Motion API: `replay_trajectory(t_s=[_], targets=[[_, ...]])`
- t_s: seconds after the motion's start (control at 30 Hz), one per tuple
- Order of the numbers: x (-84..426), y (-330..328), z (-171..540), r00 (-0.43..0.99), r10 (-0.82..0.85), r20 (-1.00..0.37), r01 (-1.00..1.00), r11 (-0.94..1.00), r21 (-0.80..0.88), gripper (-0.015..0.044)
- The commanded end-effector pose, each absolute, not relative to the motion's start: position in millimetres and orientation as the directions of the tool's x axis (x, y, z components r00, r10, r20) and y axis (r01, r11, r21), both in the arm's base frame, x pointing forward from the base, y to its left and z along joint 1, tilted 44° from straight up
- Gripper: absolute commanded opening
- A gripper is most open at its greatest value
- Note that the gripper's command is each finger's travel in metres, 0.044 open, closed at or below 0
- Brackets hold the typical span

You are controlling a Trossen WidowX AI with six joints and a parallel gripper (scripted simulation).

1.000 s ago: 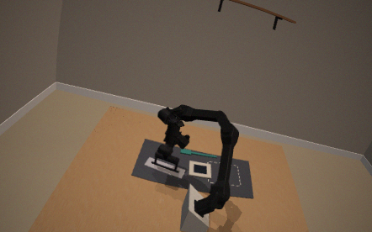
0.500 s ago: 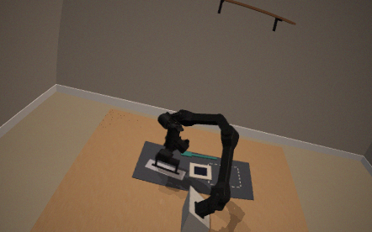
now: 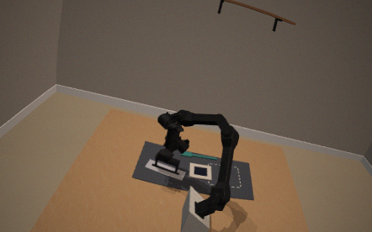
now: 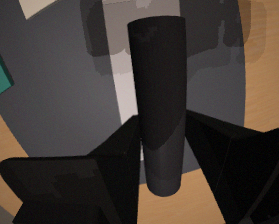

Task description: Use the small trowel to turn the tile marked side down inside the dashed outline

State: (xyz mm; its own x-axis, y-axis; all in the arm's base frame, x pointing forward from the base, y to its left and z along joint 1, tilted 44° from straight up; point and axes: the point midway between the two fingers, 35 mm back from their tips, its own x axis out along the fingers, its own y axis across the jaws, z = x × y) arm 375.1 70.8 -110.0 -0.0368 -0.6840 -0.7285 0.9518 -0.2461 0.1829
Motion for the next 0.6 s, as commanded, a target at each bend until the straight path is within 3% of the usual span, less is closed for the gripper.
replay_trajectory(t_s=[0.0, 0.57], targets=[[374.9, 69.3, -110.4, -0.036, -0.687, -0.726, 0.952, -0.244, 0.183, 0.013], [374.9, 69.4, -110.4, -0.036, -0.687, -0.726, 0.996, 0.031, -0.08, 0.013]])
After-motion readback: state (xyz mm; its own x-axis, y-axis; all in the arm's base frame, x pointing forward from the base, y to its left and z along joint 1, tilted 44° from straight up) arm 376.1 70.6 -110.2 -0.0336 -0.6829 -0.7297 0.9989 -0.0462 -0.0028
